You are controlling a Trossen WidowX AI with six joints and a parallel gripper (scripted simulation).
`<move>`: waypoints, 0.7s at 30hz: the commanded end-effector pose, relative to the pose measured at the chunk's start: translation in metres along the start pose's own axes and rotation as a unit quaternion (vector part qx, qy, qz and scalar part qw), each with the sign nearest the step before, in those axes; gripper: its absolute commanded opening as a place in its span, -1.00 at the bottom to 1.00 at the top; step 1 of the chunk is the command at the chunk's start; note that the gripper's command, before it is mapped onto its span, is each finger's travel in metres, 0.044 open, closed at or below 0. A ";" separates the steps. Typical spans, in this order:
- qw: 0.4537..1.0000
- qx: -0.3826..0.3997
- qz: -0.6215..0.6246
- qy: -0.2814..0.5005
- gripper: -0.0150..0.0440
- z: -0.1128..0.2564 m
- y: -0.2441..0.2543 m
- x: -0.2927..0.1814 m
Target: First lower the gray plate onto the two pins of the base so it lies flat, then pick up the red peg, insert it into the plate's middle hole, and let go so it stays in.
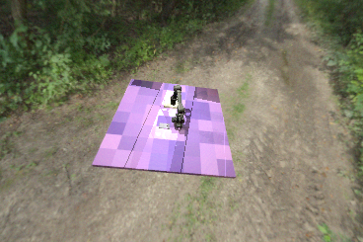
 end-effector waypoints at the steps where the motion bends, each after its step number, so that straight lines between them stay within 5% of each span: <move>1: 1.000 0.008 -0.001 0.003 -0.49 0.015 0.004 -0.002; 21: 1.000 0.008 -0.001 0.004 -0.49 0.079 0.001 -0.004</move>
Point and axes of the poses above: the point midway between the two fingers, 35 mm back from their tips, its own z axis back along the fingers, its own y axis across the jaws, x = y × z, the point moved 3 cm from there along z, back along the fingers, and after that the axes turned 5 degrees about -z, right-handed, at the moved point
